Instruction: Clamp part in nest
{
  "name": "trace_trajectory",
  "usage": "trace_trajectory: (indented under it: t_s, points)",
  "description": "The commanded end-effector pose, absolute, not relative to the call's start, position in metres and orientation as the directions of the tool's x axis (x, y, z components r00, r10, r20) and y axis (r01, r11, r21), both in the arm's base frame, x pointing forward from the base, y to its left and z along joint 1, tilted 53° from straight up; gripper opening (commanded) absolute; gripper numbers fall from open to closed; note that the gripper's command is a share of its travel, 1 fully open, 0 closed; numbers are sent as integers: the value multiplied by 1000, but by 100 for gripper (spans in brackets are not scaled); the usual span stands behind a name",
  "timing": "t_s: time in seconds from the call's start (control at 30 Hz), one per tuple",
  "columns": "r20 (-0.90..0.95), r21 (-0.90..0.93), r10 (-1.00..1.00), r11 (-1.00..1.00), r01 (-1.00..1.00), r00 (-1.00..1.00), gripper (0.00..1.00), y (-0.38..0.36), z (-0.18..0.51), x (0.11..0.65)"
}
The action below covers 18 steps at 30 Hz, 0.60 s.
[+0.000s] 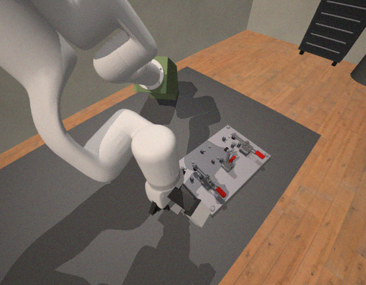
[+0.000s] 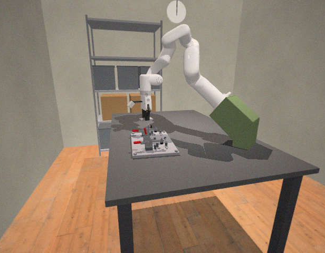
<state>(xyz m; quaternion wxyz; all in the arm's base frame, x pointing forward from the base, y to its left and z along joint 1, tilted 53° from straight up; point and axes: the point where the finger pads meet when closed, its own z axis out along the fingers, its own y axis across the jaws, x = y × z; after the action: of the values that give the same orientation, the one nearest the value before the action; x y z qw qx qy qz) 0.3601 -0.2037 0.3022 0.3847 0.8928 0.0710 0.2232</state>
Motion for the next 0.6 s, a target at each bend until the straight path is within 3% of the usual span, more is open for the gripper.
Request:
trace_trajectory:
  t_s: [0.0,0.57]
  points:
    - [341,718,296,-694,-44,892,0,-188,318,349]
    - [341,718,296,-694,-44,892,0,-179,327,343]
